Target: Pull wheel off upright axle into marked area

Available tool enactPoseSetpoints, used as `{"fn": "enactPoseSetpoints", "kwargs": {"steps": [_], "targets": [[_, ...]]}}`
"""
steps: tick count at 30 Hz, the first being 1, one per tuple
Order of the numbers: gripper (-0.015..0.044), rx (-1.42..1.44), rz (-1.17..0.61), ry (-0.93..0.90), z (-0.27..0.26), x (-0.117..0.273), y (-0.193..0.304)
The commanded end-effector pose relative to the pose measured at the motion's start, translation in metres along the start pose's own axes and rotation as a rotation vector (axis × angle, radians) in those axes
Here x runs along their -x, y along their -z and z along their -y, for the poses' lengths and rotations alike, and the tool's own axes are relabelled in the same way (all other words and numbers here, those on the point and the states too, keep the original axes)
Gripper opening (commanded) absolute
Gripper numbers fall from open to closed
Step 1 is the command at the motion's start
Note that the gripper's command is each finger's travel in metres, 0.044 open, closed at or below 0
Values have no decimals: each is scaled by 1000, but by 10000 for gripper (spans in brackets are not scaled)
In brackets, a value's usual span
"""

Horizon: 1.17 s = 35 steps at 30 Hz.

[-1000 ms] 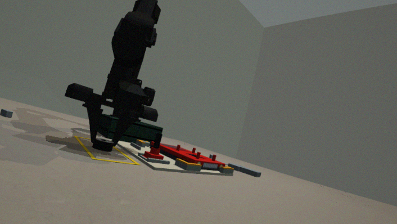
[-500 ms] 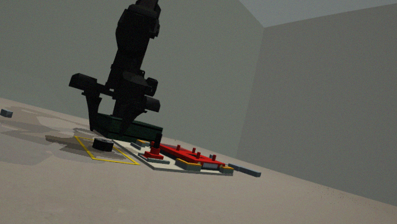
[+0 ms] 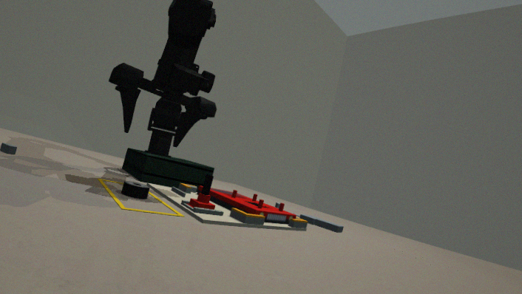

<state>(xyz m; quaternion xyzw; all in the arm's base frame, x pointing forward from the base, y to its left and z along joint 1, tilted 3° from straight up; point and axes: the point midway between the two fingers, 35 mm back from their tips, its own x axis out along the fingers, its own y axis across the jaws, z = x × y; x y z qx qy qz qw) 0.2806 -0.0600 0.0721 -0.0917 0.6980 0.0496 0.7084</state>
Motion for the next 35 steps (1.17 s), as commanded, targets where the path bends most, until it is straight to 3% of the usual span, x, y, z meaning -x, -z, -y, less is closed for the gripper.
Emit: {"fn": "enactPoseSetpoints", "kwargs": {"steps": [1, 6, 35], "targets": [[440, -2, 4, -2, -10, 14, 22], [440, -3, 4, -3, -20, 23, 43], [440, -3, 4, -3, -20, 23, 43]]}}
